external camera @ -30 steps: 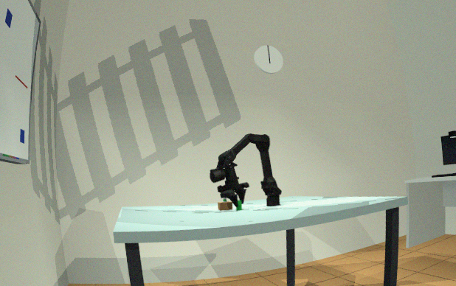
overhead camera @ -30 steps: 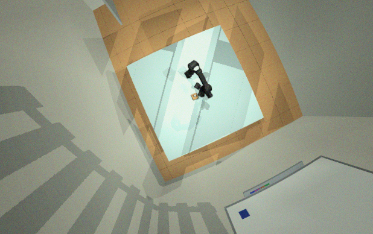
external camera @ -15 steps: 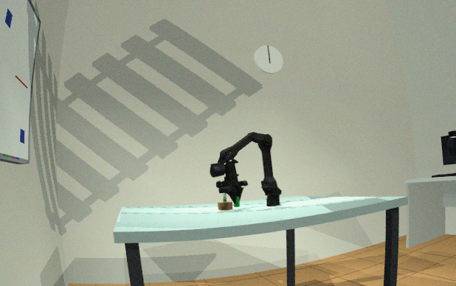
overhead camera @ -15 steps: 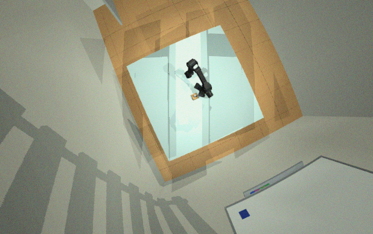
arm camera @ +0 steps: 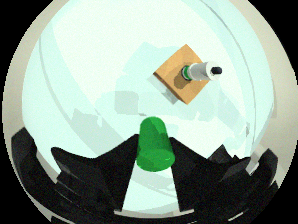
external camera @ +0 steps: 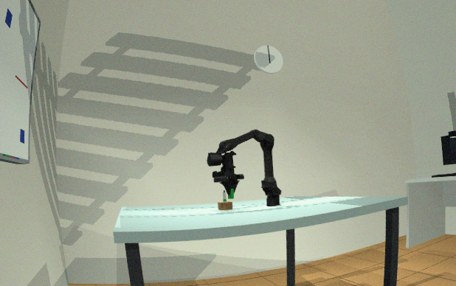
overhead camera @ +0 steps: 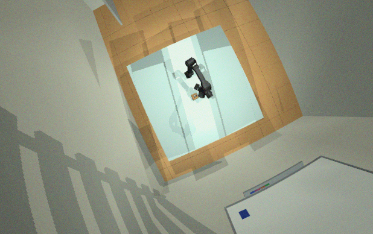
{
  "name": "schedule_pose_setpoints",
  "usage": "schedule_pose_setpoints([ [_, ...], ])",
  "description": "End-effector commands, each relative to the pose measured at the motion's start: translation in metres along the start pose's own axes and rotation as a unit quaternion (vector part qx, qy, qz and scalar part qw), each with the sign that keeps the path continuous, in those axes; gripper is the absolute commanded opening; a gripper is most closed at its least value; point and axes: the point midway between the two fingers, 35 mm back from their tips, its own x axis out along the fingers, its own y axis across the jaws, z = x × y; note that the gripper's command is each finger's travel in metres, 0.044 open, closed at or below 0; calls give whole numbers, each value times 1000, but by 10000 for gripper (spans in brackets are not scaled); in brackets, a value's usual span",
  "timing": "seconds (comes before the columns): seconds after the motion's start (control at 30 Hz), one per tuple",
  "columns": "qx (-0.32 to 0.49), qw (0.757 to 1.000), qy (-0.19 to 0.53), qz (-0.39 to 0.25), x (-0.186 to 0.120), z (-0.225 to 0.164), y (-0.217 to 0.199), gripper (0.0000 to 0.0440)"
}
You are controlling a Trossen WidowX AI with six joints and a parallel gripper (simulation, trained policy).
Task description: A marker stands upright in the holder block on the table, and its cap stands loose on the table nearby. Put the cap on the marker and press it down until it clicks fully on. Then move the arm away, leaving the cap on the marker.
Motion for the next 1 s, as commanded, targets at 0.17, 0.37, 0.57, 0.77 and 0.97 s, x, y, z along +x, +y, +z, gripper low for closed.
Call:
schedule_pose_setpoints([
  [0.17, 21, 999, -5, 23, -26, 18, -3, 115],
  [0.37, 39, 999, -8, 29, -40, 30, -9, 108],
  [0.57, 62, 998, -10, 29, -50, 45, -17, 100],
  [0.77, 87, 996, -10, 25, -57, 59, -29, 91],
  [0.97, 109, 994, -5, 19, -59, 69, -38, 80],
])
